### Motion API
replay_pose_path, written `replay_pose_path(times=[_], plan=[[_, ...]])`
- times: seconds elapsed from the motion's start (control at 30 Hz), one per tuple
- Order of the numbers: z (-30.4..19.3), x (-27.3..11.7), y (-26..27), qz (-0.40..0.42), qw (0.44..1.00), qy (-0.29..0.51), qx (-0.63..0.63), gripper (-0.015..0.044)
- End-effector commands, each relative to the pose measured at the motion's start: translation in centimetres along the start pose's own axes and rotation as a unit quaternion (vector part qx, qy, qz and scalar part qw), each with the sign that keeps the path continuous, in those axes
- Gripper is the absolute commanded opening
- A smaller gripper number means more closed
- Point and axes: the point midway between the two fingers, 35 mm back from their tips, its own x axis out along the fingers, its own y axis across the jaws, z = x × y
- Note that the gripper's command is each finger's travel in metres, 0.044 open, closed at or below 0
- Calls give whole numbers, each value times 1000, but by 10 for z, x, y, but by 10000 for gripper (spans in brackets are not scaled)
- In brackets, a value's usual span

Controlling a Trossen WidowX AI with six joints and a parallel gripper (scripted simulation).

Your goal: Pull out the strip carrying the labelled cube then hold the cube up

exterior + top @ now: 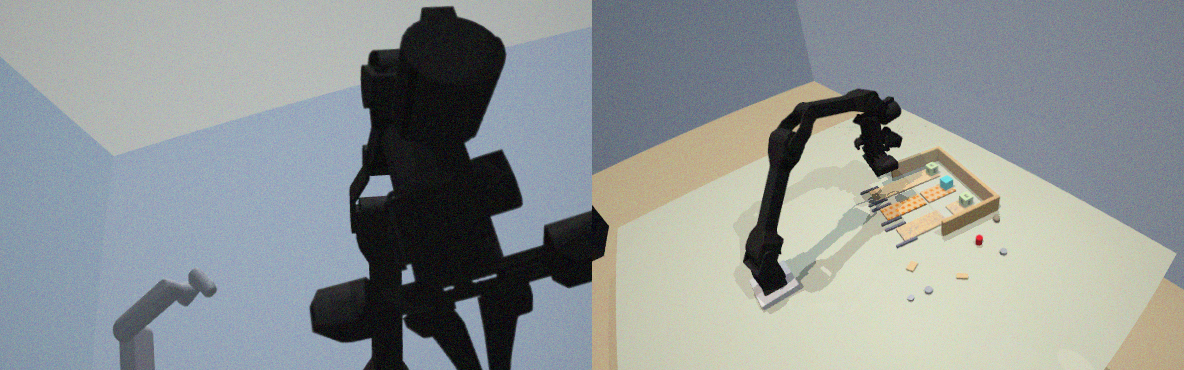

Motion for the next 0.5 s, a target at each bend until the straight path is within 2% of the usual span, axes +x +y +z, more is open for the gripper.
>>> replay_pose_path(times=[0.0,0.47], plan=[[0,10,-1,-4,1000,3,2,0],[-1,33,-1,-4,1000,3,2,0]])
